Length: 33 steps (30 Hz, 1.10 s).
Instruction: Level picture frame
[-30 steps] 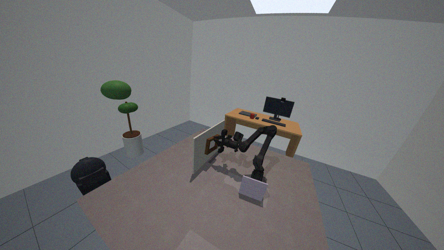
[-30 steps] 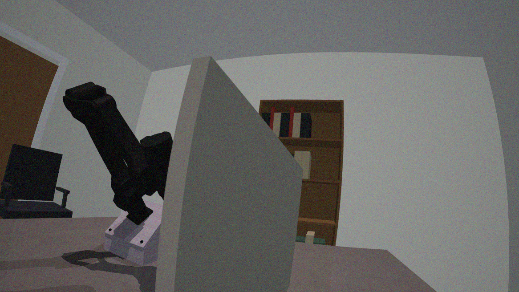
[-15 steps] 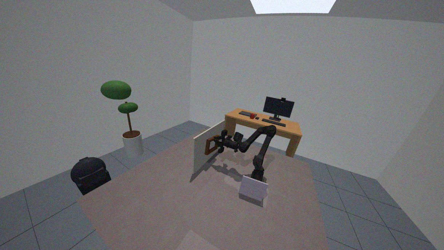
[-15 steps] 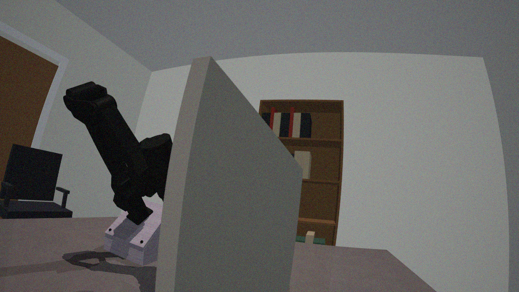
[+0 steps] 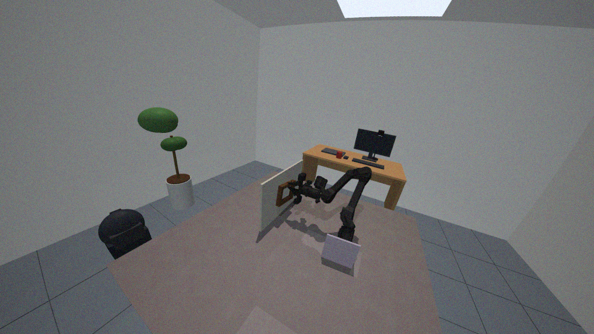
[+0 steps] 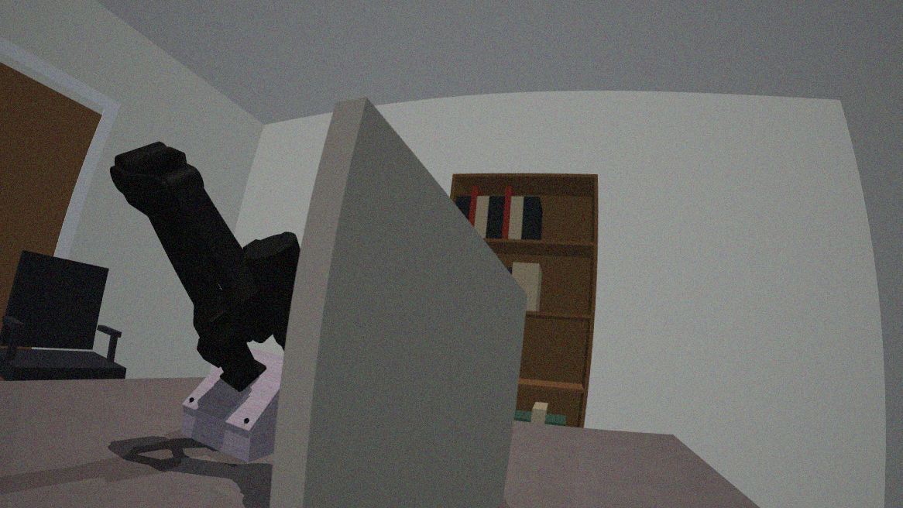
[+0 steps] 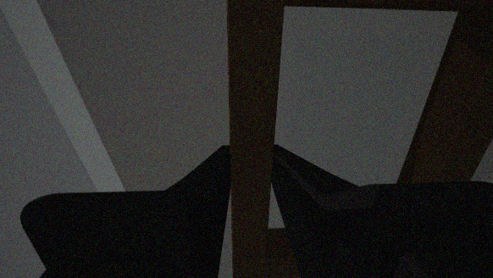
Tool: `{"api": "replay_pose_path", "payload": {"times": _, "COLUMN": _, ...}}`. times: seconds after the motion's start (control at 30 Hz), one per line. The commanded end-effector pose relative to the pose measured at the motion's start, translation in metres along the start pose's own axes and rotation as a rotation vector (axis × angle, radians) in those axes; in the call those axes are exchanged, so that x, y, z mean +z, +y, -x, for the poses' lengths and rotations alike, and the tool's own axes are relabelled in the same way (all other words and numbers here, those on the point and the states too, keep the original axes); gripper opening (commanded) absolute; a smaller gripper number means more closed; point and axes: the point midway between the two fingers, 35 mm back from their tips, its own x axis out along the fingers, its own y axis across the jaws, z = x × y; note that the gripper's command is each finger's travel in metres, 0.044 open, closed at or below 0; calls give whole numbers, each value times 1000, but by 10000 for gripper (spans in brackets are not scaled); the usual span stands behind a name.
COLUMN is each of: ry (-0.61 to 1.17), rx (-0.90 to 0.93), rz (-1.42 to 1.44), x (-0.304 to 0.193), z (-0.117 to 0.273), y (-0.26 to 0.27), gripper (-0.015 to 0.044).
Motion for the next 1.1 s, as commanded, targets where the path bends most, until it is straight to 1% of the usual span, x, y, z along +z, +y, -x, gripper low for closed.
{"api": "replay_pose_path", "payload": {"times": 0.0, "ry": 0, "rx": 1, "rz": 5, "x": 0, "z": 0, "y": 0, "gripper": 0}}
{"api": "replay_pose_path", "payload": {"times": 0.17, "ry": -1, "rx": 1, "rz": 69, "x": 0, "z": 0, "y": -1, "gripper": 0}}
{"api": "replay_pose_path", "payload": {"times": 0.87, "ry": -3, "rx": 2, "rz": 175, "x": -1, "z": 0, "y": -3, "gripper": 0}}
{"api": "replay_pose_path", "payload": {"times": 1.07, "ry": -2, "rx": 0, "rz": 159, "x": -1, "z": 0, "y": -3, "gripper": 157}}
